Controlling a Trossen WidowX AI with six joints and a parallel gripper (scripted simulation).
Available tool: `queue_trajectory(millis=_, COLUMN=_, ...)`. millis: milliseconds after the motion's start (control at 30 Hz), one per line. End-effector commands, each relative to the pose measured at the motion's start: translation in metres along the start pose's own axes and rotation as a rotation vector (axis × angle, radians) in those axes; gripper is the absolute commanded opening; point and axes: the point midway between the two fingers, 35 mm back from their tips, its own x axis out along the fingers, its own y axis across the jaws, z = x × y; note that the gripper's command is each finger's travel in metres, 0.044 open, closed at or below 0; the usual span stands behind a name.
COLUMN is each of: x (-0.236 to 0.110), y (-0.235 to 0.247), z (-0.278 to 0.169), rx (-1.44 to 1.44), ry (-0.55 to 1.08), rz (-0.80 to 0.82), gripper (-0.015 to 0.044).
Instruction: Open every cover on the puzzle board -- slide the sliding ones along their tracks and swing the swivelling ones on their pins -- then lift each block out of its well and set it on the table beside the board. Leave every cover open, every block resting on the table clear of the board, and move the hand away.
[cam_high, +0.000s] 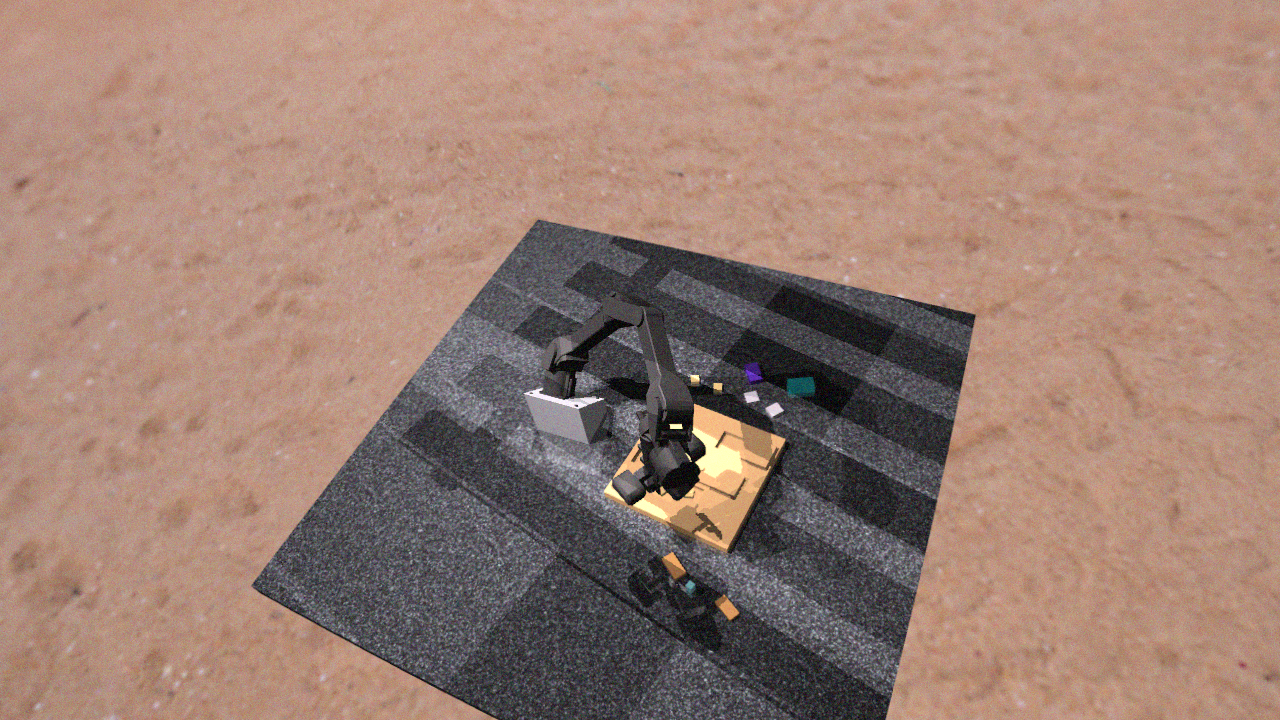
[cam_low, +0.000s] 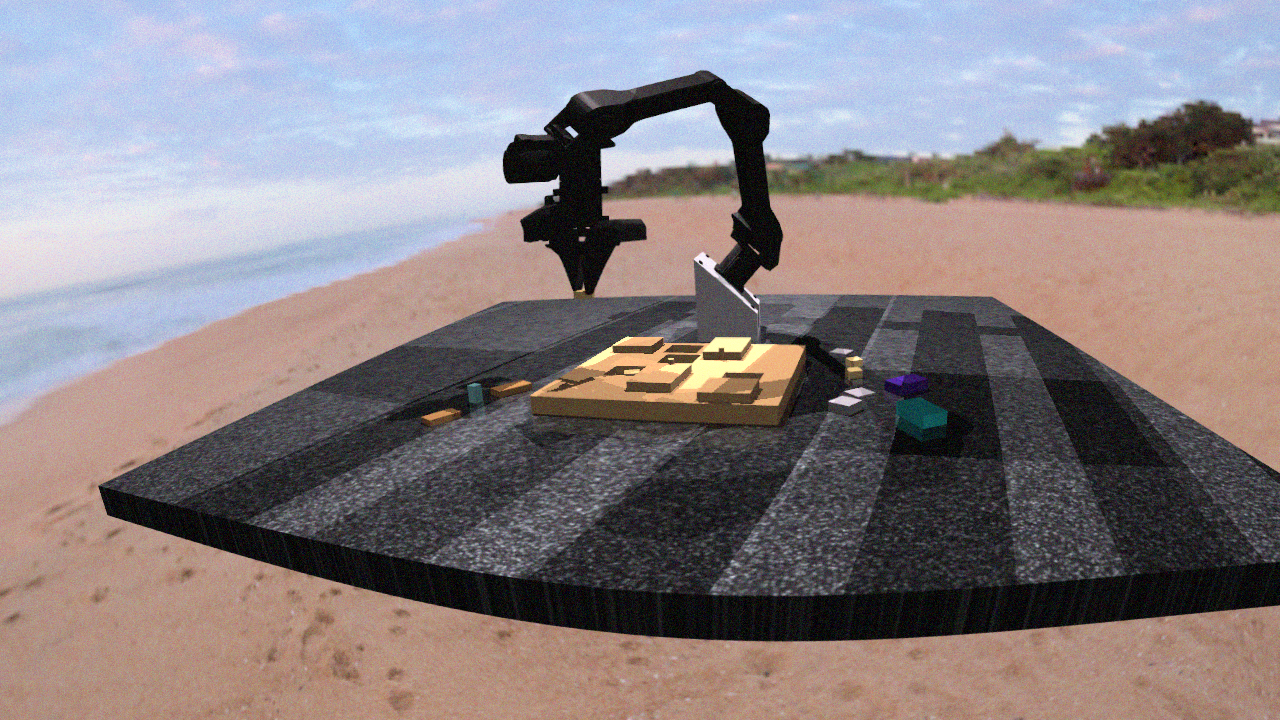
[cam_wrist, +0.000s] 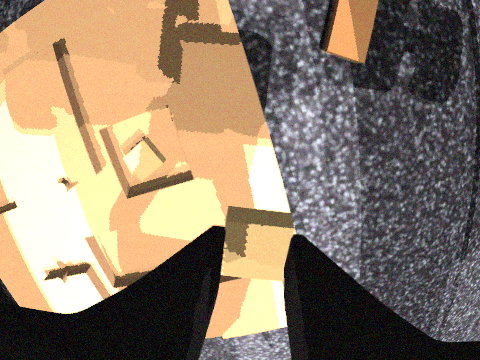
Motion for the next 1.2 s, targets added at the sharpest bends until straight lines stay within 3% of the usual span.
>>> queue_trajectory(millis=0, x=0.000, y=-0.014, z=0.000, rx=-0.008, ry=0.000, rz=-0.003, gripper=0.0080)
queue_trajectory(millis=800, x=0.012, y=-0.105, z=-0.020, rx=-0.016, ry=0.017, rz=0.020, gripper=0.0080)
queue_trajectory(millis=1167, x=0.026, y=-0.107, z=-0.019, rx=-0.017, ry=0.017, rz=0.020, gripper=0.0080)
